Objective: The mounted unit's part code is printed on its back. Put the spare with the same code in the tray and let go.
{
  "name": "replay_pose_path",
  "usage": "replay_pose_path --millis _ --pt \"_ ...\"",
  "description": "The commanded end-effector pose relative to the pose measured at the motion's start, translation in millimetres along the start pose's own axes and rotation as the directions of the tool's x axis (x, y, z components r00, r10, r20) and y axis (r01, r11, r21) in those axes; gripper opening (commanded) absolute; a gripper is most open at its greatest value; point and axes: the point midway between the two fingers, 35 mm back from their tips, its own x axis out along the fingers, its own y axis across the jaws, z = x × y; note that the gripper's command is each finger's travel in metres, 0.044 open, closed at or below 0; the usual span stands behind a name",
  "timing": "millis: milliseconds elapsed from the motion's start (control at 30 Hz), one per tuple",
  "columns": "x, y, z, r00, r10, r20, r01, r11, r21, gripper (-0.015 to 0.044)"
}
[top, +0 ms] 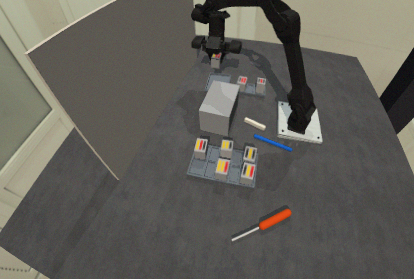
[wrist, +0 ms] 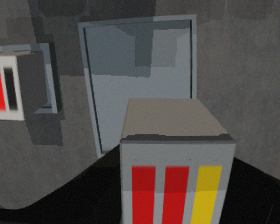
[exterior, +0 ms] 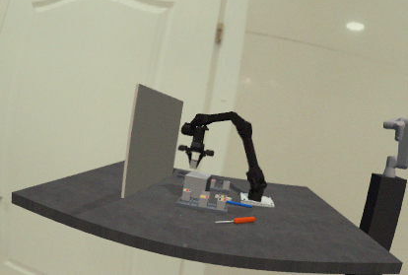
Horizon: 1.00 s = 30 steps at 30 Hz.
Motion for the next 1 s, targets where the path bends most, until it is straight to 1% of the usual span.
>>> replay_pose_path --millis 0,967 --pt "3 1 0 1.0 0.003 -0.001 -0.003 1.0 -0.005 0.0" --pt "23 1 0 1.0 0.005 -0.001 -0.005 1.0 -0.005 0.0"
